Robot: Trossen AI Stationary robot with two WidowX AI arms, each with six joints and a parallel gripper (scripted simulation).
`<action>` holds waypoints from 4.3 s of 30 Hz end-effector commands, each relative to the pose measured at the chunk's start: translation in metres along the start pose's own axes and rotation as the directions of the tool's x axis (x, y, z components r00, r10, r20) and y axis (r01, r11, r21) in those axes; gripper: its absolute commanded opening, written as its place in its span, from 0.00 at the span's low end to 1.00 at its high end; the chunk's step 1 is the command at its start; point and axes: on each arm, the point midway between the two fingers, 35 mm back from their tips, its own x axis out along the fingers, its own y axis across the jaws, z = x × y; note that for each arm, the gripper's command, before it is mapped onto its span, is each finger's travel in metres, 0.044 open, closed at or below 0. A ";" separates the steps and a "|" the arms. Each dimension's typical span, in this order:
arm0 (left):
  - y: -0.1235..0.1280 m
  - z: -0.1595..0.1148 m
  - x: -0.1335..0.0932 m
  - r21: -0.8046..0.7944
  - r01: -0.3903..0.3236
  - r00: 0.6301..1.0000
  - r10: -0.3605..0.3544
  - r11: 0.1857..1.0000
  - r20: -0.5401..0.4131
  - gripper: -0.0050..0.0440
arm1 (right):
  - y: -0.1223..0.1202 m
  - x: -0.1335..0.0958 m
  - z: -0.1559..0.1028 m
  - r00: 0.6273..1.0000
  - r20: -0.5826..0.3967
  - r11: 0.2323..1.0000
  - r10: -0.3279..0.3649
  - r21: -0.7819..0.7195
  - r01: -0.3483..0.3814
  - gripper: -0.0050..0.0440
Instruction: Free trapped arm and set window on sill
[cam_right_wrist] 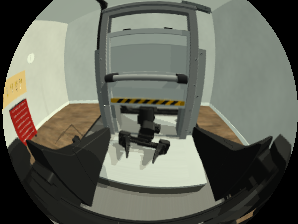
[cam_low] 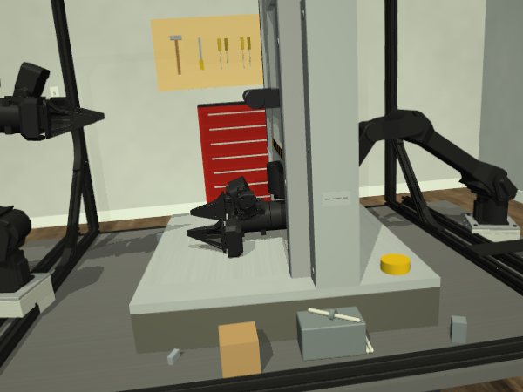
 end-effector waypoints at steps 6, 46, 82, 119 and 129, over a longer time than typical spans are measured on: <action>0.000 0.001 0.000 -0.006 0.000 1.000 0.000 1.000 0.000 0.92 | 0.001 0.000 -0.004 1.000 -0.008 1.000 0.006 -0.004 -0.006 0.92; 0.000 0.001 0.000 -0.006 0.000 1.000 0.000 1.000 0.000 0.92 | 0.033 0.140 -0.065 0.987 0.101 0.992 -0.122 0.010 0.122 0.92; 0.000 0.001 0.000 -0.006 0.000 1.000 0.000 1.000 0.000 0.92 | 0.020 0.239 0.005 0.987 0.101 0.992 -0.122 0.010 0.122 0.92; 0.000 0.001 0.000 -0.006 0.000 1.000 0.000 1.000 0.000 0.92 | 0.013 0.291 0.009 0.987 0.101 0.992 -0.122 0.010 0.122 0.92; 0.000 0.001 0.000 -0.006 0.000 1.000 0.000 1.000 0.000 0.92 | 0.014 0.289 0.031 0.987 0.101 0.992 -0.122 0.010 0.122 0.92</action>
